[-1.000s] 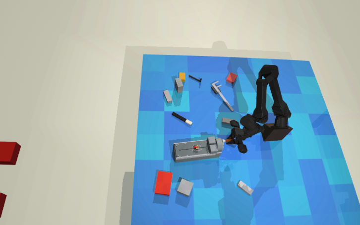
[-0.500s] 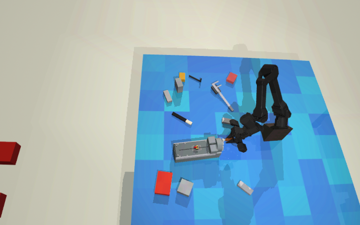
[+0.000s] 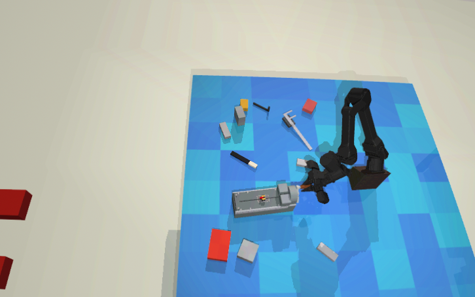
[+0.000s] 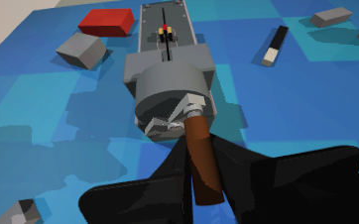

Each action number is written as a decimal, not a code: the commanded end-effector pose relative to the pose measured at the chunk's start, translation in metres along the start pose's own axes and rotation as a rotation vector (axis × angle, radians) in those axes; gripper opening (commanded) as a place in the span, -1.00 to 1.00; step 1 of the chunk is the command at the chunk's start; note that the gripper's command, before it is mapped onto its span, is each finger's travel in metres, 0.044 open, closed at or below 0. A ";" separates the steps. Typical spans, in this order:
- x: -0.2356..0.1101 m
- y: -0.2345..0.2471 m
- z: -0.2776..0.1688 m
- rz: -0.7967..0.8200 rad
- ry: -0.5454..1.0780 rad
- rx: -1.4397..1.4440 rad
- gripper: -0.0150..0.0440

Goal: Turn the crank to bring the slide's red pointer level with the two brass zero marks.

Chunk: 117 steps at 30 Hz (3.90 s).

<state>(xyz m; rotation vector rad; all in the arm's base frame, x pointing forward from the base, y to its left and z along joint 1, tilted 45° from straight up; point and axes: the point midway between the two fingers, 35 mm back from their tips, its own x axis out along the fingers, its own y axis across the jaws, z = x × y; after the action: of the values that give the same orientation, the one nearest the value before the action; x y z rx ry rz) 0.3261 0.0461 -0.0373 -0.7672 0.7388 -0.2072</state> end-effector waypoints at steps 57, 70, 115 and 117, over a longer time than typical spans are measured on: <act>0.029 -0.013 -0.030 -0.025 0.013 0.007 -0.49; 0.037 -0.004 -0.038 -0.025 0.013 0.007 -0.49; 0.039 0.029 -0.040 -0.024 0.013 0.009 -0.49; 0.039 0.030 -0.039 -0.024 0.013 0.009 -0.49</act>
<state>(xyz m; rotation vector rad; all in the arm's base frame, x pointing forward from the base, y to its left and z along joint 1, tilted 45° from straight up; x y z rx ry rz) 0.3262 0.0217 -0.0929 -0.7669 0.7368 -0.2641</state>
